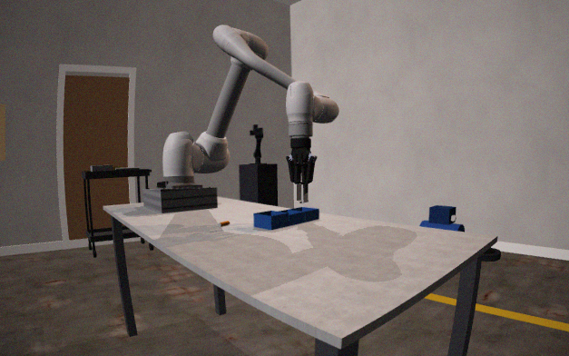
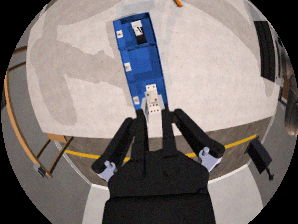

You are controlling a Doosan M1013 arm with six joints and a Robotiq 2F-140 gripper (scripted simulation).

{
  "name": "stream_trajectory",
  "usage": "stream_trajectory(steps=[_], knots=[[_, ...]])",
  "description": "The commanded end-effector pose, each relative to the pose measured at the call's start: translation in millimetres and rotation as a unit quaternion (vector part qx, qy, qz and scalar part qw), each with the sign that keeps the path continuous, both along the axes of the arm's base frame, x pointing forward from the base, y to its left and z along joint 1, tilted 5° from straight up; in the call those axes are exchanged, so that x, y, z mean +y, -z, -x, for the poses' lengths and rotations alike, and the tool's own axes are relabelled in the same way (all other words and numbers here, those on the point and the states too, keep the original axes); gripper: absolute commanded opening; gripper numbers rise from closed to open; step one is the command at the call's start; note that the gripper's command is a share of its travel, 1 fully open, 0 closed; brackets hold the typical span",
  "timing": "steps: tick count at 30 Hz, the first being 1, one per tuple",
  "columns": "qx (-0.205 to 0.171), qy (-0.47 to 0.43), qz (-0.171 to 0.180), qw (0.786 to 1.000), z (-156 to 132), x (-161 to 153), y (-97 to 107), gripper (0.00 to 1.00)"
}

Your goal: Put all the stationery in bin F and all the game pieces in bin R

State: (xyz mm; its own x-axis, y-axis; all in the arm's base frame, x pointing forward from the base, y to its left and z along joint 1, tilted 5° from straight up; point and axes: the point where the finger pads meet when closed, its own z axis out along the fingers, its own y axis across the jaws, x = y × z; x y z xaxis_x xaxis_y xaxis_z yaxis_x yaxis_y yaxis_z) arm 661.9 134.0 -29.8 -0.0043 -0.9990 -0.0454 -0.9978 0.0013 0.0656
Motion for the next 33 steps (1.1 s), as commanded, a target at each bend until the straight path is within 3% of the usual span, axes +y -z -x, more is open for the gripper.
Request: stream_trajectory(steps=[1,21,33], knots=[[0.000,0.000,0.000,1.000,0,0,6,0.13],[0.000,0.000,0.000,1.000,3,2,42,0.13],[0.000,0.000,0.000,1.000,3,2,42,0.13]])
